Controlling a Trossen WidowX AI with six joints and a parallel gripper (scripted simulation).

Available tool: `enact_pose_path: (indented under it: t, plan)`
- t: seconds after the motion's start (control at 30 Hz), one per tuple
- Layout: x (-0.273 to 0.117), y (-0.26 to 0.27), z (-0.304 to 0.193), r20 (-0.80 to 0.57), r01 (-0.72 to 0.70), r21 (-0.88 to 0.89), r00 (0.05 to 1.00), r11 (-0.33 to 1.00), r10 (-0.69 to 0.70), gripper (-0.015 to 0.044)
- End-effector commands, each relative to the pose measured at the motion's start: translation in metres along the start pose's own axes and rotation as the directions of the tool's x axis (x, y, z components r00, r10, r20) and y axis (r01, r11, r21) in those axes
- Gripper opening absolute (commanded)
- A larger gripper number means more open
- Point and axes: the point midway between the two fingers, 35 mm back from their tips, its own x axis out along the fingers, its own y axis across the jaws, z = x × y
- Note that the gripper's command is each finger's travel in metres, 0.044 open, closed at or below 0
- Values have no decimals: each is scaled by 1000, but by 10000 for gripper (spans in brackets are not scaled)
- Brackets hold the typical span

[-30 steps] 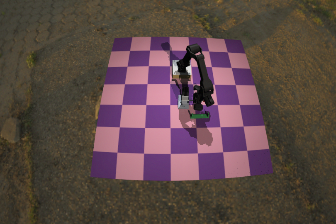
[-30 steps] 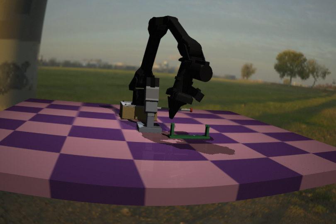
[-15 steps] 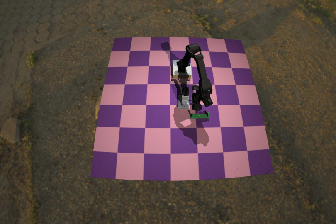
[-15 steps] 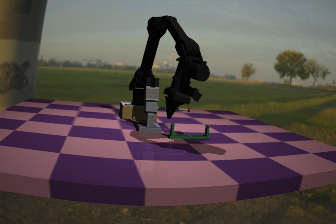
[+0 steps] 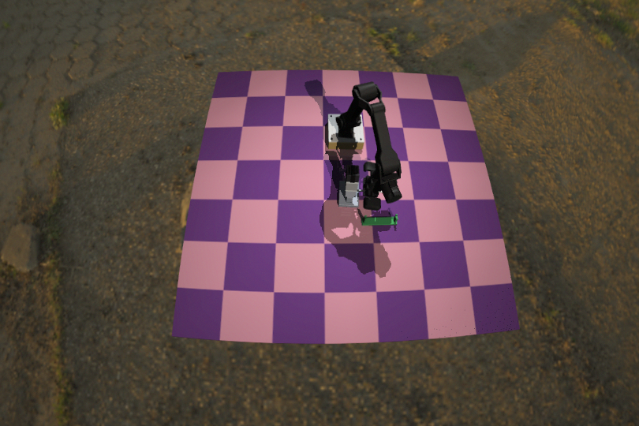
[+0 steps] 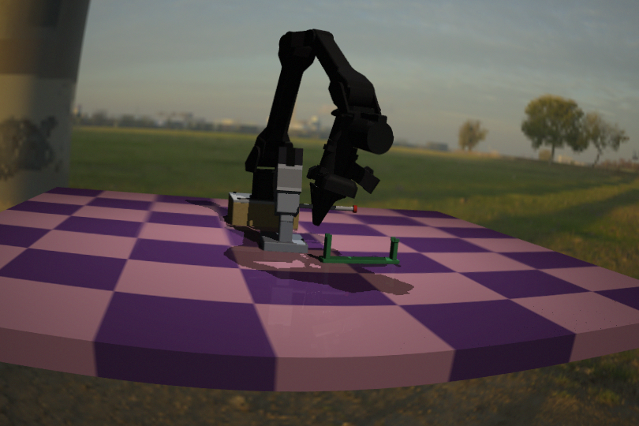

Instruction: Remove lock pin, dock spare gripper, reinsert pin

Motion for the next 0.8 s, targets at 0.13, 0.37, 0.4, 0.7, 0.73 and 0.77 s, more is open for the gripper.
enact_pose_path:
  t: [0.13,0.37,0.4,0.7,0.73,0.77]
  plan:
    - [2,0,-6,-5,1,-5,1000,1000,-1,0]
    - [2,0,-9,-5,0,-5,1000,1000,0,0]
    - [3,0,-10,-5,0,-5,1000,1000,0,0]
    - [2,0,-9,0,-3,0,1000,1000,3,131]
    - [2,0,-9,0,-3,0,1000,1000,3,157]
    - [2,0,-9,0,-3,0,1000,1000,3,184]
